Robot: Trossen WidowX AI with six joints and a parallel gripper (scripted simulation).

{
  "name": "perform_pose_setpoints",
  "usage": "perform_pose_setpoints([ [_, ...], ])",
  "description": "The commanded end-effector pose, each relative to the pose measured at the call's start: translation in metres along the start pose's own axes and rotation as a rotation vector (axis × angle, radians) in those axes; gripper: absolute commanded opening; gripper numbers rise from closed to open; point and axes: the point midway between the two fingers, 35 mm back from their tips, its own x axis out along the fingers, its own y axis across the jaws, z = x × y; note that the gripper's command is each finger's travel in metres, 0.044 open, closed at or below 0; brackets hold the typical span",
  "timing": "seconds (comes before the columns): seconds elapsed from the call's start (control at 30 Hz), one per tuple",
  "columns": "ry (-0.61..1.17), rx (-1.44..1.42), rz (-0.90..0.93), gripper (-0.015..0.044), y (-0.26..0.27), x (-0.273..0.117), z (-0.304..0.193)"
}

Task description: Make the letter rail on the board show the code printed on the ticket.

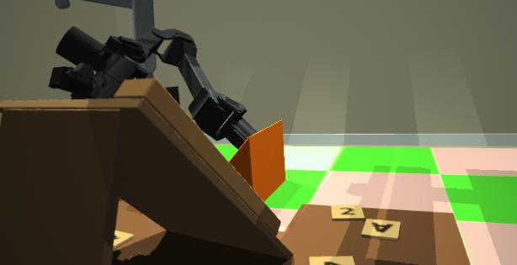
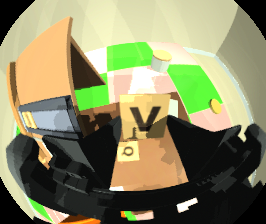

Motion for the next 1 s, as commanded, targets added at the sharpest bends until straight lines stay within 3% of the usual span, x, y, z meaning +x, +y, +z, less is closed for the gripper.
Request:
perform_pose_setpoints([
  [0.0, 0.002, -0.008, 0.004, 0.0, 0.002, 0.001, -0.001],
  [0.97, 0.002, -0.008, 0.005, 0.0, 0.012, 0.001, -0.001],
])
